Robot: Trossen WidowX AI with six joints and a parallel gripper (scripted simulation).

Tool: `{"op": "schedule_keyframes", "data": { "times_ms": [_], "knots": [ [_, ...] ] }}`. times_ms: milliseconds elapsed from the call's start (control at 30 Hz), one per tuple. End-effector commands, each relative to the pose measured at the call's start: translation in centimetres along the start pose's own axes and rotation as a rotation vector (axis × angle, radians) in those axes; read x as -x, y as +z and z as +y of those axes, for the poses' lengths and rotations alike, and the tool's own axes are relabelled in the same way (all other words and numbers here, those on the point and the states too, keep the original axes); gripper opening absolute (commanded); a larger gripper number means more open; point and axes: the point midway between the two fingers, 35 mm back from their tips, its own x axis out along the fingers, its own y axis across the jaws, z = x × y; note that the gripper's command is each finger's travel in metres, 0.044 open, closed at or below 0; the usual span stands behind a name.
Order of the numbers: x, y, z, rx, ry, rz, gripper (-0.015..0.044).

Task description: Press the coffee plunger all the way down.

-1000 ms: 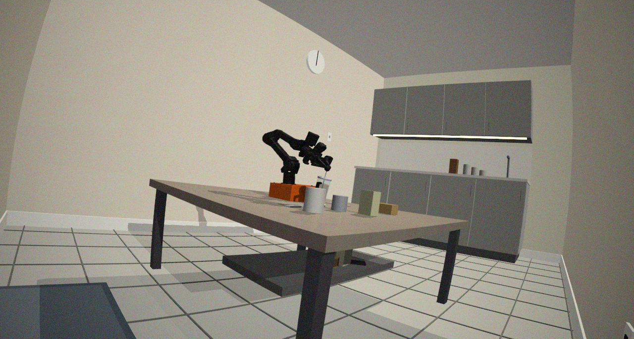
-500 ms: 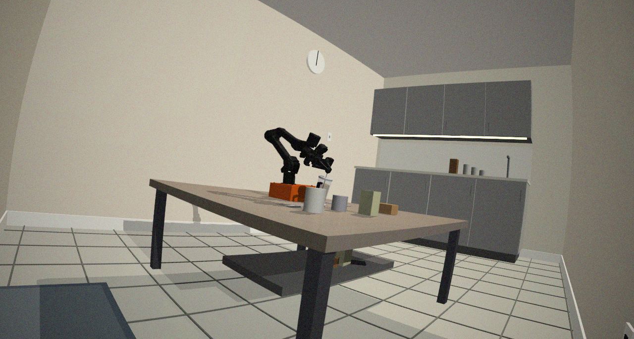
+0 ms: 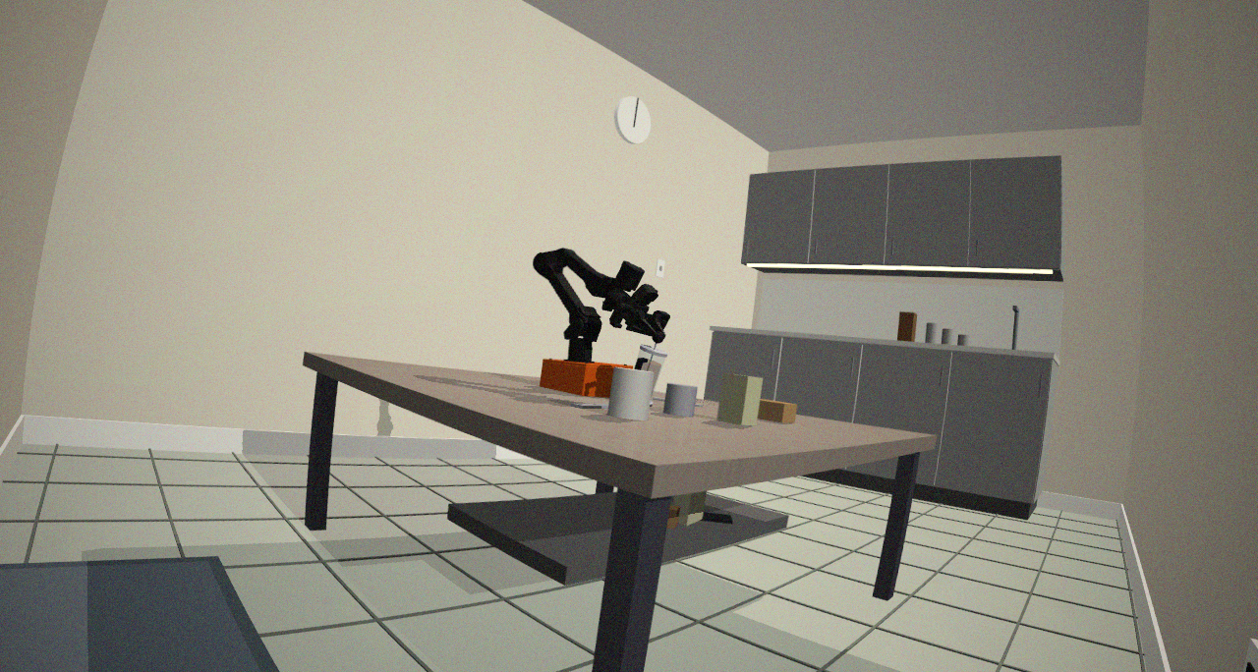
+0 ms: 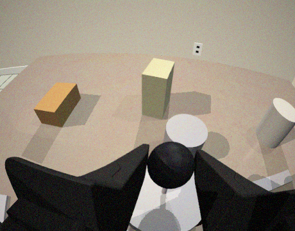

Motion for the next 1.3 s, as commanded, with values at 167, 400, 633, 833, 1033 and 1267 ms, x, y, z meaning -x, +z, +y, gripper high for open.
{"op": "schedule_keyframes", "data": {
  "times_ms": [167, 400, 633, 833, 1033, 1267],
  "knots": [
    [-0.36, -0.57, 0.0, 0.012, -0.001, 0.028, 0.0125],
    [-0.5, -0.48, 0.01, 0.012, -0.001, 0.028, 0.0125],
    [-0.41, 0.06, 0.01, 0.002, -0.001, 0.006, 0.0125],
    [-0.41, 0.06, 0.01, 0.002, -0.001, 0.006, 0.0125],
    [-0.41, 0.06, 0.01, 0.002, -0.001, 0.006, 0.0282],
    [-0.41, 0.06, 0.01, 0.002, -0.001, 0.006, 0.044]
  ]
}}
